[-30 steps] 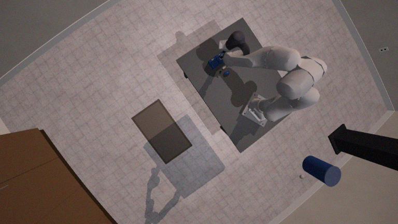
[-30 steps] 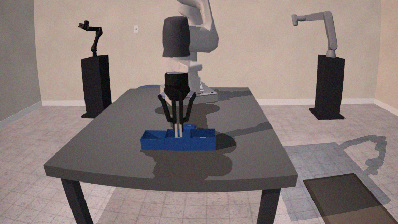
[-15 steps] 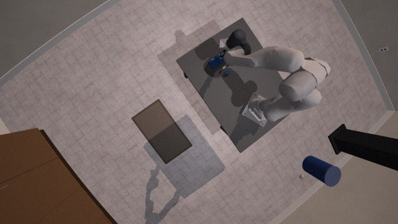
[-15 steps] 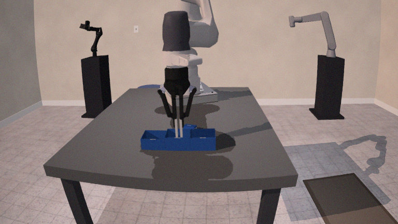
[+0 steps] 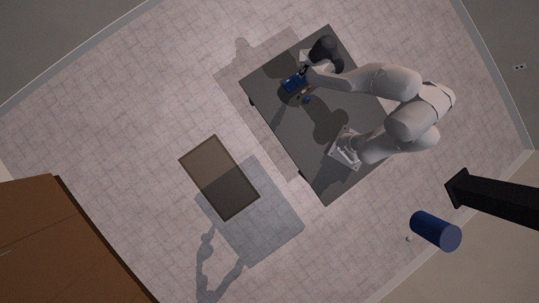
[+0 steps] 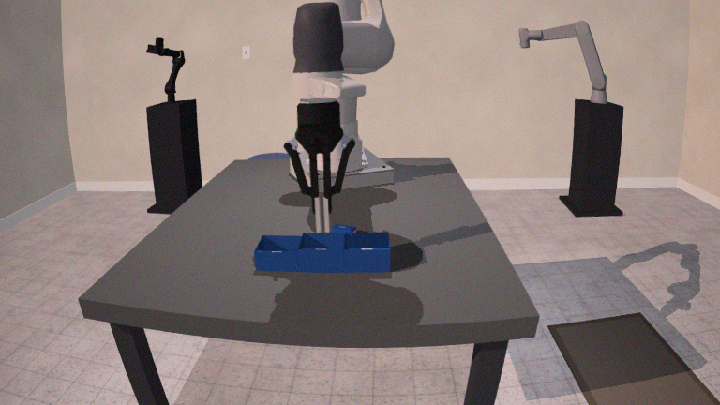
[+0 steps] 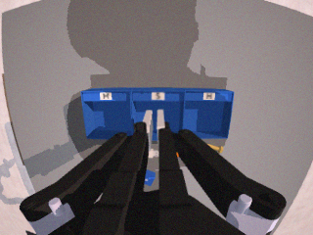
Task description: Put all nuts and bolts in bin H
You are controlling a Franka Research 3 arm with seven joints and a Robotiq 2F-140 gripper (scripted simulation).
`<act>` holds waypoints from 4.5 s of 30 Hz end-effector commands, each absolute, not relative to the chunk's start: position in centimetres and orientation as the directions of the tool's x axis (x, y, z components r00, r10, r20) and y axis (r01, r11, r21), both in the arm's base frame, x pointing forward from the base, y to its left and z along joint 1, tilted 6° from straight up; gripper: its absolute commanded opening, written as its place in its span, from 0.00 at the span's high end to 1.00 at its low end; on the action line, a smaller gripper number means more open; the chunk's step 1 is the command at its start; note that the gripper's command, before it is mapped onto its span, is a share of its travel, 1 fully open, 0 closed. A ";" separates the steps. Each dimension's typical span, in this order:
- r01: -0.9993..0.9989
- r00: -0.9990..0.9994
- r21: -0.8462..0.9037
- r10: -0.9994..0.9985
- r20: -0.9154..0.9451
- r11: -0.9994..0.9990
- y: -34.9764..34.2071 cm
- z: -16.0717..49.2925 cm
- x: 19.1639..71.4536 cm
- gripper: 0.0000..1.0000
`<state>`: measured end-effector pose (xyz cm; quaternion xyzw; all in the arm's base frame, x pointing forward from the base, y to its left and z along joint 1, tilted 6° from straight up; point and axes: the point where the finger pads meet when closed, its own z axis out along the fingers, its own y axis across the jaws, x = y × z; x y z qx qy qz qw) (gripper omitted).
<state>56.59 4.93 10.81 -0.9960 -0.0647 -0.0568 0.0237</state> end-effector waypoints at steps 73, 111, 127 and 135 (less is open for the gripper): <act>0.124 0.988 -0.039 0.119 0.102 -0.992 13.5 5.8 56.1 0.95; 0.124 0.988 -0.039 0.119 0.102 -0.992 13.5 5.8 56.1 0.95; 0.124 0.988 -0.039 0.119 0.102 -0.992 13.5 5.8 56.1 0.95; 0.124 0.988 -0.039 0.119 0.102 -0.992 13.5 5.8 56.1 0.95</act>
